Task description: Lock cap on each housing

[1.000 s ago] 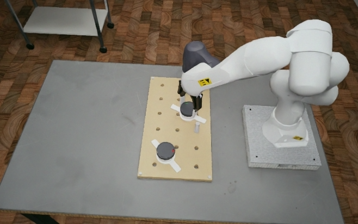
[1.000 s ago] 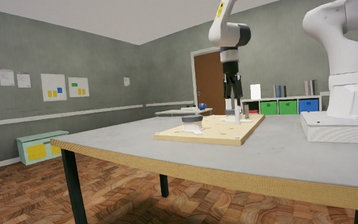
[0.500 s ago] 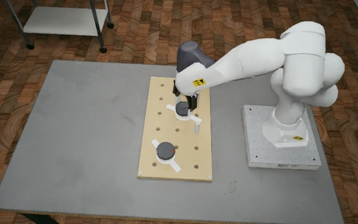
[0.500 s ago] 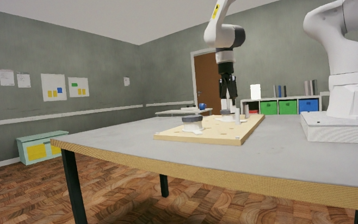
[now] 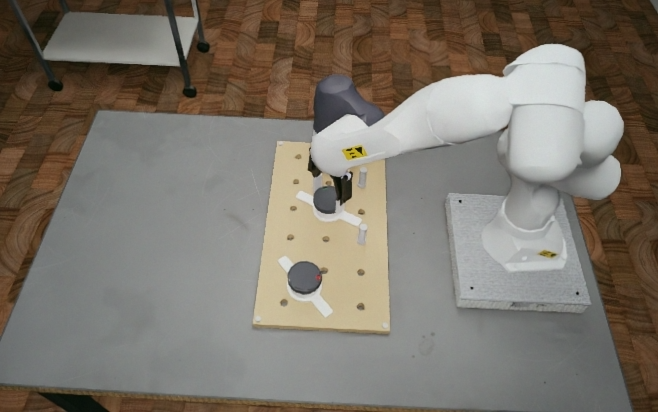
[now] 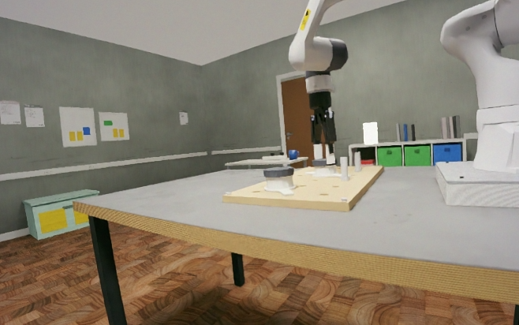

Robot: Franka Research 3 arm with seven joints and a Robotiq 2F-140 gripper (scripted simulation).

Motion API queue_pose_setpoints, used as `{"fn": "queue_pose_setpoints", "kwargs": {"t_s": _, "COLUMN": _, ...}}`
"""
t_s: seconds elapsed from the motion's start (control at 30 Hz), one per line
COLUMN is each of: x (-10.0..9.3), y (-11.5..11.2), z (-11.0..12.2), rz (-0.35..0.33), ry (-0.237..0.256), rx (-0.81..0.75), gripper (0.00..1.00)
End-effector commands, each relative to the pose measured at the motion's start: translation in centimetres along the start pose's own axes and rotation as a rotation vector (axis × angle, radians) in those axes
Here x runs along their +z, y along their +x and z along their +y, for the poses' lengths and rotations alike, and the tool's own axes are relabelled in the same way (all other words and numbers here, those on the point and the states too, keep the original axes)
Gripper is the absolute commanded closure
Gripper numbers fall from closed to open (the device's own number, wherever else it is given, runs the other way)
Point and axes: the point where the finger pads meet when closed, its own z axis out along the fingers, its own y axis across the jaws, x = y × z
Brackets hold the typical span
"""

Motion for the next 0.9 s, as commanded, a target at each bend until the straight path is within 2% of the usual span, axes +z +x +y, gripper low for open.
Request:
{"fn": "queue_pose_setpoints", "kwargs": {"t_s": 0.0, "x": 0.1, "y": -0.6, "z": -0.3, "rz": -0.001, "ry": -0.005, "rx": 0.012, "gripper": 0.90}}
{"fn": "queue_pose_setpoints", "kwargs": {"t_s": 0.87, "x": 0.1, "y": -3.0, "z": -2.8, "rz": -0.001, "ry": -0.005, "rx": 0.012, "gripper": 0.90}}
